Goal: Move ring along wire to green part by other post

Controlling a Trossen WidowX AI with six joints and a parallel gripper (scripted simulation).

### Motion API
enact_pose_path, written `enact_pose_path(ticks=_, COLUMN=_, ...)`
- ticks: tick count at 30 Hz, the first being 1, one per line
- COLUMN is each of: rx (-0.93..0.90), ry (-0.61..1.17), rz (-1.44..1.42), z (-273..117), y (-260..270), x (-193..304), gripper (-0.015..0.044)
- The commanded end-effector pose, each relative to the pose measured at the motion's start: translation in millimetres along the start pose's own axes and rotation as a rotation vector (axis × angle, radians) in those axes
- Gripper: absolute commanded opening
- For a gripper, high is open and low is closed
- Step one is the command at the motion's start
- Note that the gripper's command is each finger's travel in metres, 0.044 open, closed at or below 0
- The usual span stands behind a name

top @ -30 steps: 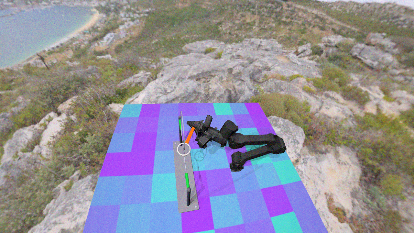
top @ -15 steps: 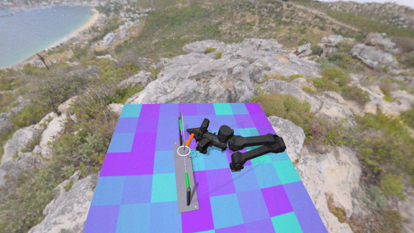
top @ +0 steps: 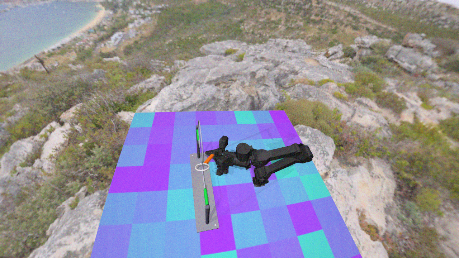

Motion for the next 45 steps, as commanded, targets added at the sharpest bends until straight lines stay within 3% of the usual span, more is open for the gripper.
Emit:
enact_pose_path(ticks=1, rx=-0.06, ry=0.004, rz=0.1, z=-2, y=13, x=-4, gripper=-0.015)
enact_pose_path(ticks=9, rx=-0.12, ry=-0.077, rz=0.269, z=3, y=36, x=-10, gripper=-0.015)
enact_pose_path(ticks=45, rx=-0.441, ry=-0.085, rz=0.858, z=-35, y=83, x=-76, gripper=-0.015)
Point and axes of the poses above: the point midway between the two fingers, 35 mm back from their tips, its own z axis out along the fingers, its own y axis across the jaws, x = y × z, the point moved 8 cm from there along -z, back along the fingers, and after that the axes turned 15 degrees about -z, right-handed, at the moved point
